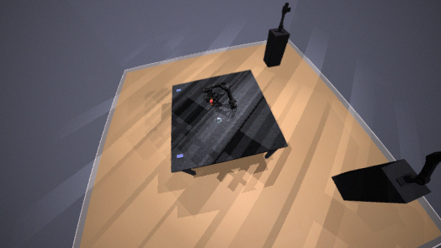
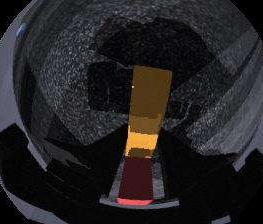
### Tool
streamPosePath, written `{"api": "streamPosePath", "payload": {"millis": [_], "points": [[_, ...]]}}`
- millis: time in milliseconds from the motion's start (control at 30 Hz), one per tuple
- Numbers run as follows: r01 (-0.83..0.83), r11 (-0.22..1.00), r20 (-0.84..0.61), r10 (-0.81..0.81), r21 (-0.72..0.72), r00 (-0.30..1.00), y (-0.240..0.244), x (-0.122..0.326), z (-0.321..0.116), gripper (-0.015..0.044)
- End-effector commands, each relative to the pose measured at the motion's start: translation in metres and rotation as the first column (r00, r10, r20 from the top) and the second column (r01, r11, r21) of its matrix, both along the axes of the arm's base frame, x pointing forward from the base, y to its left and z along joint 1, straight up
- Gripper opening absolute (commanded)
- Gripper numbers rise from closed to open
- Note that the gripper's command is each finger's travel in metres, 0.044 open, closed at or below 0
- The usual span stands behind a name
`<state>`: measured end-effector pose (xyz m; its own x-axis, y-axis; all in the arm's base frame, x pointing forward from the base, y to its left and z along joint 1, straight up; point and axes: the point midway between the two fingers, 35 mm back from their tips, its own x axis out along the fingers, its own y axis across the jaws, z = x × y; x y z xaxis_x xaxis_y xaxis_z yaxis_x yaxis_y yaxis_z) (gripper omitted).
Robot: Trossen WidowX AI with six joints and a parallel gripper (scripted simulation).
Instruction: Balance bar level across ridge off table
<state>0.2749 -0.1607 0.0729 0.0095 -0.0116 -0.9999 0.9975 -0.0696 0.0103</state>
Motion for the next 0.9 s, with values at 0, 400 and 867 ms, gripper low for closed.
{"api": "streamPosePath", "payload": {"millis": [0,400,867], "points": [[0.001,1.000,0.013,-0.001,-0.005,1.000,-0.001,0.002,0.015,0.0000],[0.002,1.000,0.014,-0.002,-0.004,1.000,0.000,0.001,0.045,0.0000],[0.003,1.000,0.014,-0.003,-0.002,1.000,0.003,-0.003,0.080,0.0000]]}}
